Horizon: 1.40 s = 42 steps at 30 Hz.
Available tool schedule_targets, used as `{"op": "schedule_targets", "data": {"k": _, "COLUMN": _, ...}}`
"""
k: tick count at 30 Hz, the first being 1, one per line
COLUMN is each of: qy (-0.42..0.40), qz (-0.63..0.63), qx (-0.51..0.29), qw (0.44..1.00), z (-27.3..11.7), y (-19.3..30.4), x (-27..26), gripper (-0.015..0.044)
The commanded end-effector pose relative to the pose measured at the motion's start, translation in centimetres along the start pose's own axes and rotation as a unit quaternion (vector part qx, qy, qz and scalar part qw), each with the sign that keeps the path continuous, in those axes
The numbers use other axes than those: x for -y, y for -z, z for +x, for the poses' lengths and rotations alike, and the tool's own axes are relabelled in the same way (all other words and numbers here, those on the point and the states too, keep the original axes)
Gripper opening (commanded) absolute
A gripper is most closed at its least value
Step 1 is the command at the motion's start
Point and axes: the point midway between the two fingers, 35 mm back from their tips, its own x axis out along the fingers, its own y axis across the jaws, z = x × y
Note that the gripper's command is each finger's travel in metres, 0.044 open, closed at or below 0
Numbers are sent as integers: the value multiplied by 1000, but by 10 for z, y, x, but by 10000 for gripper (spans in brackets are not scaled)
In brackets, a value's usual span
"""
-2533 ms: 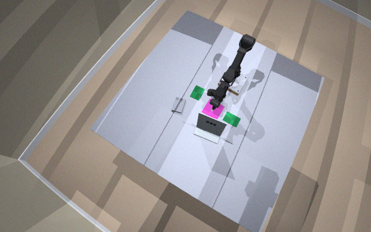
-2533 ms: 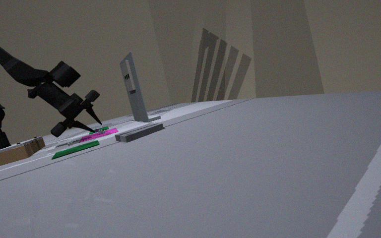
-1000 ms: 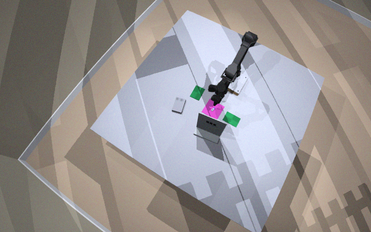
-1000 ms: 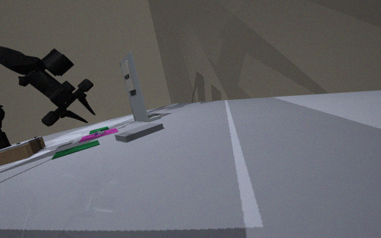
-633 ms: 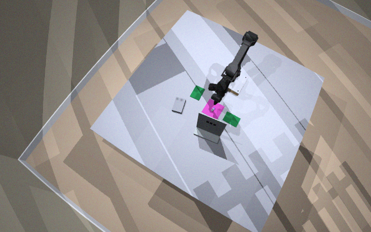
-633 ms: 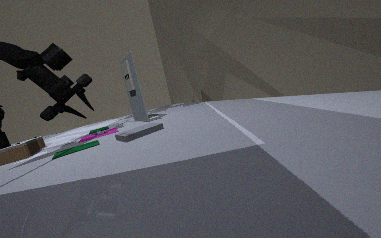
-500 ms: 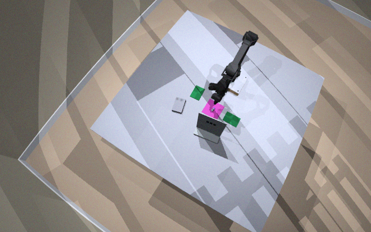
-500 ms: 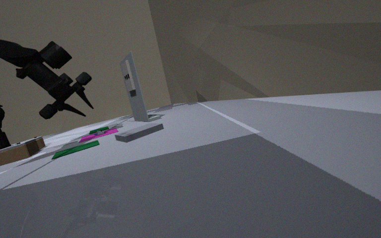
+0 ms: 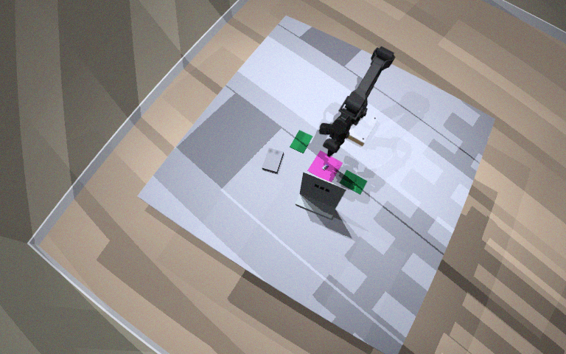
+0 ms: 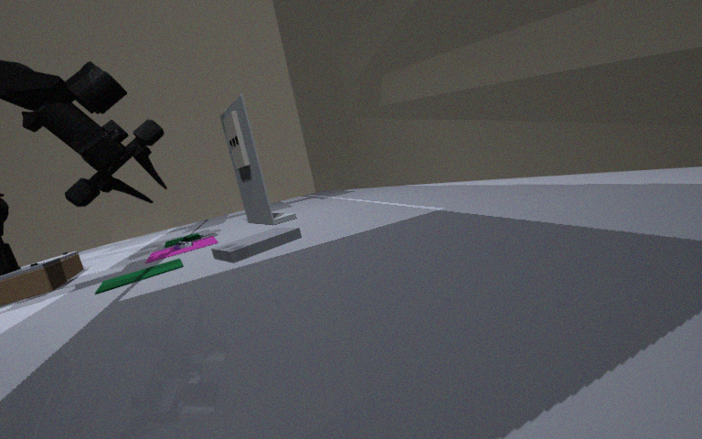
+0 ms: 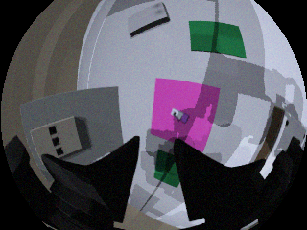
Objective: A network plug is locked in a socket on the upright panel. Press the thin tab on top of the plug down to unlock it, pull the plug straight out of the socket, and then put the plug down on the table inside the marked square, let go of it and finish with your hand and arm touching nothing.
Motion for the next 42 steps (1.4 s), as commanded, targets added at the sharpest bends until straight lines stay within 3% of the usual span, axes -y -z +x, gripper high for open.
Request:
{"op": "schedule_targets", "data": {"k": 1, "qy": -10, "qz": -3, "qx": -1, "qw": 1000, "z": -9, "y": 1, "x": -7, "gripper": 156}}
{"op": "schedule_targets", "data": {"k": 10, "qy": -1, "qz": 0, "qx": 0, "qw": 1000, "z": -14, "y": 0, "x": -8, "gripper": 156}}
{"op": "schedule_targets", "data": {"k": 42, "qy": -10, "qz": -3, "qx": -1, "qw": 1000, "z": -97, "y": 1, "x": -64, "gripper": 156}}
